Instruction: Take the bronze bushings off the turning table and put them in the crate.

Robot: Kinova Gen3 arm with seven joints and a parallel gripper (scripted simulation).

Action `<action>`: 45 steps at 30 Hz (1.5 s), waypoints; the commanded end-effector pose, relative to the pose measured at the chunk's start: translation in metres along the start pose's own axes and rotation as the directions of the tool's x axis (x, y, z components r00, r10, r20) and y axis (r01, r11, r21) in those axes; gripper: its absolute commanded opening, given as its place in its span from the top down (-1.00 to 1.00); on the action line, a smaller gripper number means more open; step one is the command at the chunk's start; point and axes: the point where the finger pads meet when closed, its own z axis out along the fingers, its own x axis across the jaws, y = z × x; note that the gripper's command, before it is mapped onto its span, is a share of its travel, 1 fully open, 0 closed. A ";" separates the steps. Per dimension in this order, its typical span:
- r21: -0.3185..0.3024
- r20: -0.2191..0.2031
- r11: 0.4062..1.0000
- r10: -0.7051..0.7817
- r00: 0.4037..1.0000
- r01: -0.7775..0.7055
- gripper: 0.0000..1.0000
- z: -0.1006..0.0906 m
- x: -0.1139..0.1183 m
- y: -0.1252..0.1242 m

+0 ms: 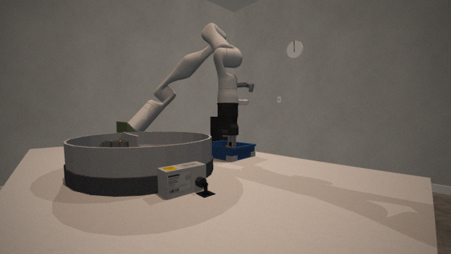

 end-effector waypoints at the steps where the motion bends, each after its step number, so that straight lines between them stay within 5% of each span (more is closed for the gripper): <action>1: -0.001 -0.002 1.000 0.000 1.000 0.000 1.00 0.001 0.001 0.000; 45: 0.000 -0.002 1.000 0.000 1.000 0.000 1.00 0.019 0.001 0.000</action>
